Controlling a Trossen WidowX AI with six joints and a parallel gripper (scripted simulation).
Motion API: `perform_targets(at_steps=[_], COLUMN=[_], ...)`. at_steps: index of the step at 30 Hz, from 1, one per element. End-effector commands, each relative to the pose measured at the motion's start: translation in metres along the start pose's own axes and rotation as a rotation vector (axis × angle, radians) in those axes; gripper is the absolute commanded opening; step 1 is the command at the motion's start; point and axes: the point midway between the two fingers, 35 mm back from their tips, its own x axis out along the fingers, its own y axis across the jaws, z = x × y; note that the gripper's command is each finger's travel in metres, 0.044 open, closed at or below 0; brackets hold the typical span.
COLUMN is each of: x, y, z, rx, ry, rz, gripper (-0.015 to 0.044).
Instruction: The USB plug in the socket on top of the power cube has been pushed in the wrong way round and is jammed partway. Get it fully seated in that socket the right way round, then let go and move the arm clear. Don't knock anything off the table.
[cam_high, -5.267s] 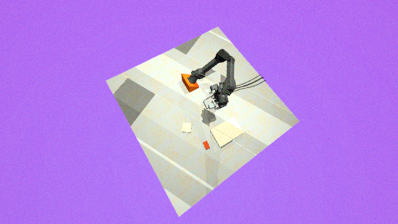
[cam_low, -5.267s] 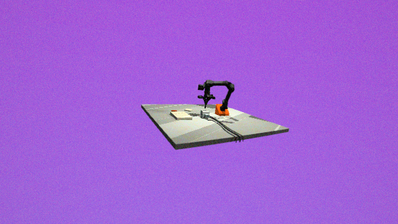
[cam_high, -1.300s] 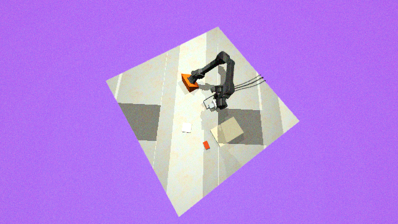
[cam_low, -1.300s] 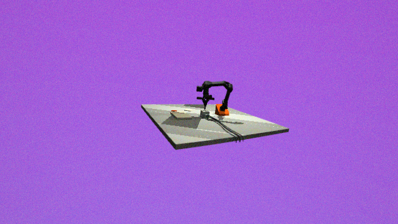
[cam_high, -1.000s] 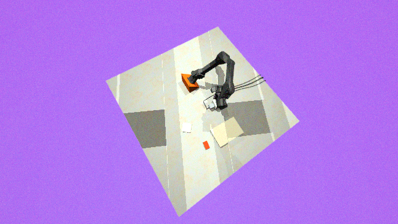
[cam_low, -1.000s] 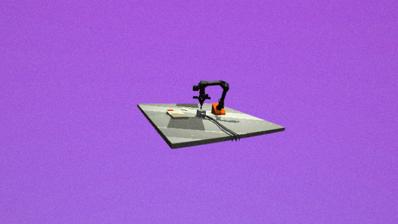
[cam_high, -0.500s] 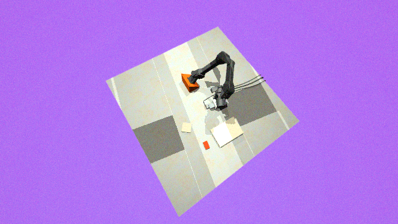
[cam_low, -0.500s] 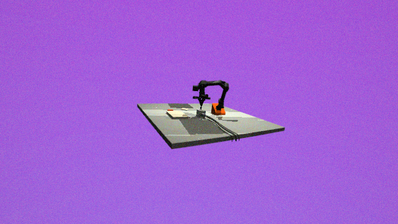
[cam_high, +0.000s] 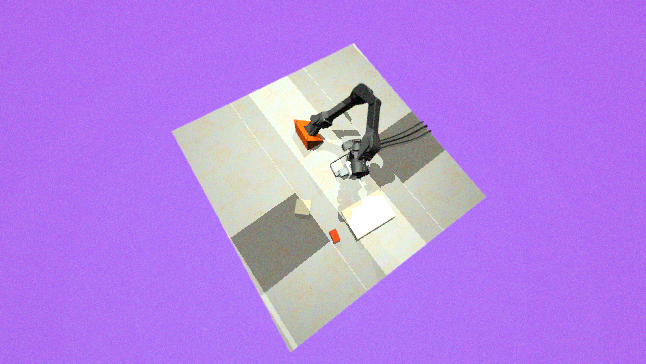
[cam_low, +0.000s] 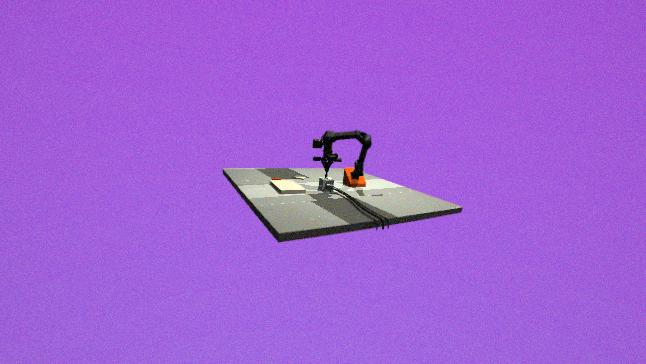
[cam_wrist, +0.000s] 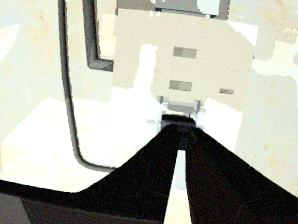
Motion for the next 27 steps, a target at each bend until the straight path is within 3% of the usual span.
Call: perform_targets(at_steps=[1, 27], x=[0.0004, 0.0035], y=[-0.0005, -0.0005], z=[0.0003, -0.0001], rx=[0.001, 0.001], ry=[-0.002, -0.002], rz=[-0.003, -0.003], gripper=[0.0, 0.0])
